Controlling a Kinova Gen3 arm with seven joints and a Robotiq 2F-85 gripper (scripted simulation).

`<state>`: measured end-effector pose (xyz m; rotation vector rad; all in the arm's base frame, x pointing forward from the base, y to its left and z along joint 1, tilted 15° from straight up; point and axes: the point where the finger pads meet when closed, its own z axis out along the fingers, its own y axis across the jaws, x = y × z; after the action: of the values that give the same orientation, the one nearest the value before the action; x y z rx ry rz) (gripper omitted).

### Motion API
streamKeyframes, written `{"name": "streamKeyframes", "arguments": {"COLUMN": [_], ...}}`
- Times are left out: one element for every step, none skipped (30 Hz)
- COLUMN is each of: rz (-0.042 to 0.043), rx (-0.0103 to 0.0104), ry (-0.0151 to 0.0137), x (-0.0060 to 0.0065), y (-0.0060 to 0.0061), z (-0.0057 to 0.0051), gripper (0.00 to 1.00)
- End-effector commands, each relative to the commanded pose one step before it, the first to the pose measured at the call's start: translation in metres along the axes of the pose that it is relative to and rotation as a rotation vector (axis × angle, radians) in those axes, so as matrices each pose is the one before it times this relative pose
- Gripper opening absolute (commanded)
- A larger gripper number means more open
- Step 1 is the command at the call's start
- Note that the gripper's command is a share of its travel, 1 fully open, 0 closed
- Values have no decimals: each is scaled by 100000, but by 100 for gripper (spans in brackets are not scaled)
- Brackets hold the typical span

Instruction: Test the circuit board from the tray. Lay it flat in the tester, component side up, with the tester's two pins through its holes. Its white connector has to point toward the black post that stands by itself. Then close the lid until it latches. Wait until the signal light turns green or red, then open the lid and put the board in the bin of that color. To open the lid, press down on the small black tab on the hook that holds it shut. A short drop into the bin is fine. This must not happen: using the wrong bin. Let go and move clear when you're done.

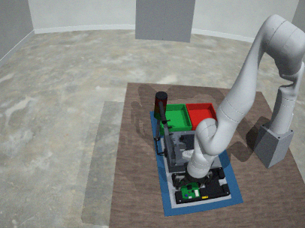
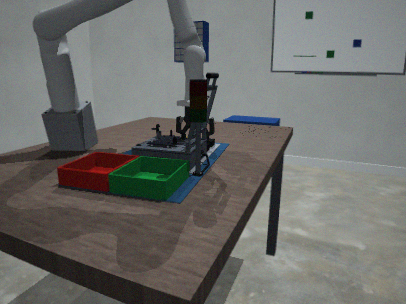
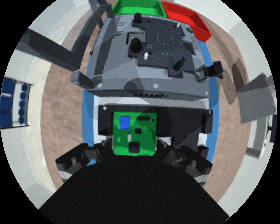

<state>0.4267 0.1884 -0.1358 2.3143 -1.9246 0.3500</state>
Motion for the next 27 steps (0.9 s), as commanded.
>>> {"name": "streamKeyframes", "arguments": {"rz": [-2, 0, 0, 0, 0, 0, 0, 0, 0, 0, 0, 0, 0, 0, 0, 0, 0, 0, 0, 0, 0, 0, 0, 0, 0, 0, 0], "rx": [155, 0, 0, 0, 0, 0, 0, 0, 0, 0, 0, 0, 0, 0, 0, 0, 0, 0, 0, 0, 0, 0, 0, 0, 0, 0, 0], "ry": [-101, 0, 0, 0, 0, 0, 0, 0, 0, 0, 0, 0, 0, 0, 0, 0, 0, 0, 0, 0, 0, 0, 0, 0, 0, 0, 0], "x": [-42, 0, 0, 0, 0, 0, 0, 0, 0, 0, 0, 0, 0, 0, 0, 0, 0, 0, 0, 0, 0, 0, 0, 0, 0, 0, 0], "y": [-66, 0, 0, 0, 0, 0, 0, 0, 0, 0, 0, 0, 0, 0, 0, 0, 0, 0, 0, 0, 0, 0, 0, 0, 0, 0, 0], "z": [-79, 0, 0, 0, 0, 0, 0, 0, 0, 0, 0, 0, 0, 0, 0, 0, 0, 0, 0, 0, 0, 0, 0, 0, 0, 0, 0], "gripper": [87, 87, 87, 87, 87, 87, 87, 87, 87, 87, 87, 87, 83, 83, 83, 83, 83, 83, 83, 83, 83, 83, 83, 83, 83, 83, 80]}}
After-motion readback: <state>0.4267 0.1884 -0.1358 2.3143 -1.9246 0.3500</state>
